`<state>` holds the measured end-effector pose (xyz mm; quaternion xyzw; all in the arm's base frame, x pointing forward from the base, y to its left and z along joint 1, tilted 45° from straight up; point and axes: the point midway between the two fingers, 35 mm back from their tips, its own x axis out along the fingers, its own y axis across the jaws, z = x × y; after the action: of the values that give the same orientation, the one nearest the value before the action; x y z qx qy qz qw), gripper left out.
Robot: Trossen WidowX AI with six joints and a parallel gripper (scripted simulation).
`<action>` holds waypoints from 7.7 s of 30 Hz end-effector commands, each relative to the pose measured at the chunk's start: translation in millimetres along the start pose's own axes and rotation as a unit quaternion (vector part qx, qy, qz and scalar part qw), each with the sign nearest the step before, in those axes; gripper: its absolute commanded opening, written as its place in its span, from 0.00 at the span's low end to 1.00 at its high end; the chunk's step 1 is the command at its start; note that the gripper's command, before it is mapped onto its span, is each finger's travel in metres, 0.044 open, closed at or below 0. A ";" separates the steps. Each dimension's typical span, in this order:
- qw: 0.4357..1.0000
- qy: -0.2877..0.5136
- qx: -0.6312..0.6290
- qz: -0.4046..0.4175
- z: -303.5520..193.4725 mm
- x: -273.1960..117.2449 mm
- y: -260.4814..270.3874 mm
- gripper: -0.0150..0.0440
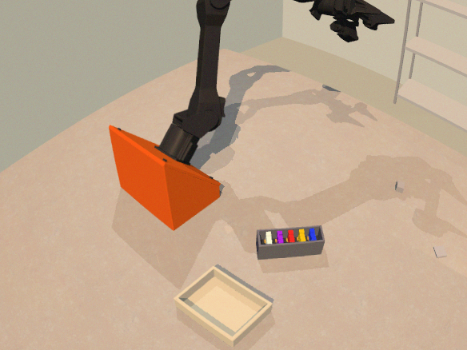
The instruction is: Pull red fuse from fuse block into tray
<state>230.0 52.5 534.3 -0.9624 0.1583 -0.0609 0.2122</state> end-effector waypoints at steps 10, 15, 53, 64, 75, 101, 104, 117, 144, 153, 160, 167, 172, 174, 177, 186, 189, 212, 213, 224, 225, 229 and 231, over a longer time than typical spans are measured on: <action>0.982 -0.124 0.141 0.030 120.0 78.3 -13.2 0.49; 0.941 -0.191 0.251 0.124 189.1 124.8 26.1 0.38; -0.315 0.126 0.570 0.748 415.5 70.6 285.7 0.38; -0.315 0.126 0.570 0.748 422.2 69.9 283.0 0.38; -0.315 0.126 0.570 0.748 432.1 68.5 279.0 0.38; -0.315 0.126 0.570 0.749 444.1 65.5 274.1 0.38; -0.315 0.126 0.570 0.749 445.5 65.3 273.7 0.38; -0.316 0.126 0.569 0.749 453.3 63.9 270.8 0.38; -0.313 0.126 0.572 0.748 452.0 64.7 271.6 0.25; -0.313 0.126 0.571 0.748 448.1 65.5 273.1 0.25; -0.313 0.126 0.571 0.748 445.0 66.2 274.3 0.25; -0.313 0.126 0.571 0.748 441.8 66.8 275.5 0.25; -0.313 0.126 0.571 0.748 439.6 67.2 276.3 0.25; -0.313 0.126 0.571 0.748 438.7 67.3 276.7 0.25; -0.313 0.126 0.571 0.748 437.3 67.5 277.2 0.25; -0.314 0.127 0.571 0.748 433.2 68.2 278.6 0.25; -0.314 0.127 0.571 0.748 431.8 68.4 279.1 0.25; -0.315 0.126 0.570 0.748 421.0 69.6 282.8 0.25; -0.315 0.126 0.570 0.748 420.6 69.7 282.9 0.25; -0.315 0.127 0.570 0.748 413.6 70.7 285.4 0.25; -0.315 0.127 0.570 0.748 412.1 71.0 285.9 0.25; -0.315 0.127 0.570 0.748 406.2 72.0 288.1 0.25; -0.315 0.127 0.570 0.748 403.1 72.4 289.2 0.25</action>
<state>291.6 -59.4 46.8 -0.5532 -0.6627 0.0337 -0.5036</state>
